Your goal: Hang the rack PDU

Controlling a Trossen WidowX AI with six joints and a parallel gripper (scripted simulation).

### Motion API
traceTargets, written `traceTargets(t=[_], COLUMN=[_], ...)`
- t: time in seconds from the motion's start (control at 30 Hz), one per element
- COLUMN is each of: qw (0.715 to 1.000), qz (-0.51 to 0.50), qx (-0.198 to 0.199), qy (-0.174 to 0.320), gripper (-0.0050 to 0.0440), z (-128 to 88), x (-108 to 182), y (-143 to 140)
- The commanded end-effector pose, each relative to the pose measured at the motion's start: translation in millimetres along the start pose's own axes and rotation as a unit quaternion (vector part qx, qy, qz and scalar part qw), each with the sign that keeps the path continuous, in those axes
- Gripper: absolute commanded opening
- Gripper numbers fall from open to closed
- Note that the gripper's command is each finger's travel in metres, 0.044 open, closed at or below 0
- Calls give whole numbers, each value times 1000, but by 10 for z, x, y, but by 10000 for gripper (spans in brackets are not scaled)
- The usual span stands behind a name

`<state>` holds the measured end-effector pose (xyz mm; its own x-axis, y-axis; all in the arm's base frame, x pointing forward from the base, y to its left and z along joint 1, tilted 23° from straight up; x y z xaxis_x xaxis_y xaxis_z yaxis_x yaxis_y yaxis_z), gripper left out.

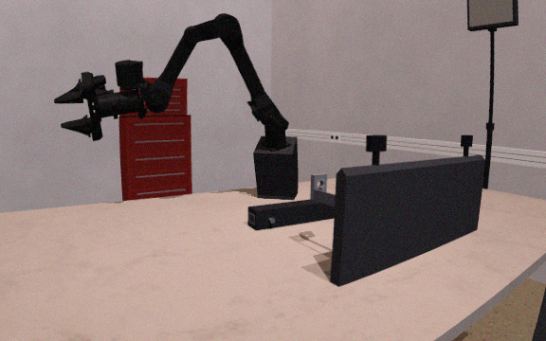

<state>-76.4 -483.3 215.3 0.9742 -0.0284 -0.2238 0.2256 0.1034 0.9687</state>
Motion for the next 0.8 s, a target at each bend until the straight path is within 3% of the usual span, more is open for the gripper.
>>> traceTargets(t=[0.0,0.53,0.63,0.77], qw=[1000,1000,1000,999], qz=[-3,-3,-5,-30], qx=[-13,-13,-24,3], qy=[-3,-3,-5,24], gripper=[400,400,440,440], z=[1,1,-6,-13], x=[-29,-29,-90,252], y=[116,116,264,208])
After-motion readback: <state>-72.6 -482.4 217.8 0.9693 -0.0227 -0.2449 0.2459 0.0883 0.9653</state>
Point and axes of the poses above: the point midway between the two fingers, 35 mm back from their tips, its own z axis out along the fingers, its own y axis across the jaws, x = y × z, the point moved 3 cm from there along -z, back along the fingers, and after that the axes turned 14 degrees about z, right-handed, at the moved point
